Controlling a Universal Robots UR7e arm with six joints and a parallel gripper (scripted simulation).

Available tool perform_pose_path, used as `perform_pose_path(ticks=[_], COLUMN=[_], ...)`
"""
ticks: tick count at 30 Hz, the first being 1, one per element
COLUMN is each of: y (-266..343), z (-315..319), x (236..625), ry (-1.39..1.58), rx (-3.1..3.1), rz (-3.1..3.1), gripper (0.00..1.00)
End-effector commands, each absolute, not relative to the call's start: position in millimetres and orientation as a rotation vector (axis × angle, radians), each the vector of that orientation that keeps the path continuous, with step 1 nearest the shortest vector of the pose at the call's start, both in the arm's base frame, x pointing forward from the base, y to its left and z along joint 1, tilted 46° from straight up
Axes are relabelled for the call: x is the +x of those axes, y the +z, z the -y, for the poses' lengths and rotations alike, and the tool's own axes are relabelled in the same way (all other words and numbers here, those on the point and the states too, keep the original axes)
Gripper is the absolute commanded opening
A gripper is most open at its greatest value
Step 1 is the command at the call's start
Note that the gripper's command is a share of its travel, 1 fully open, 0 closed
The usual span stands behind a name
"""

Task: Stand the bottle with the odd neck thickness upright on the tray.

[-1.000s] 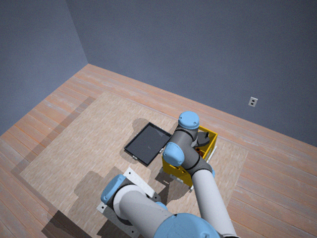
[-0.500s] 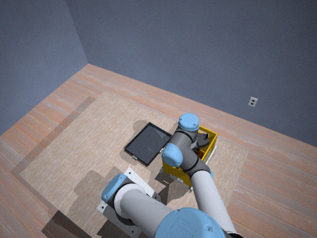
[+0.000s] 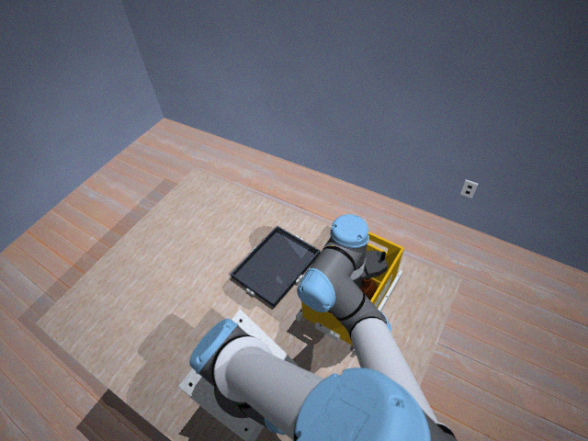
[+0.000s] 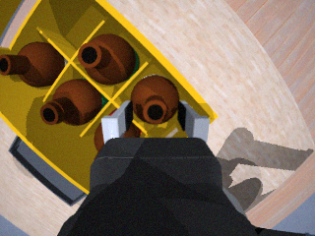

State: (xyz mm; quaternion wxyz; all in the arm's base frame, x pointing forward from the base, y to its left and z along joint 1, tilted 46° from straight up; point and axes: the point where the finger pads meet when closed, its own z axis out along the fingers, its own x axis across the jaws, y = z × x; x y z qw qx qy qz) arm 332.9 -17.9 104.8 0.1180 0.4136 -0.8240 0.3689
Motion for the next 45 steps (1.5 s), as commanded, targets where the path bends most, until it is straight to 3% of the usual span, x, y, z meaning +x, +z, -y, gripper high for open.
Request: perform_pose_path(ticks=[1, 45], y=[102.0, 97.2], z=[20.7, 25.6], x=[333.7, 334.4], ry=[1.08, 1.08], rx=[1.211, 1.211], rz=[2.411, 2.411], gripper=[1.0, 1.0])
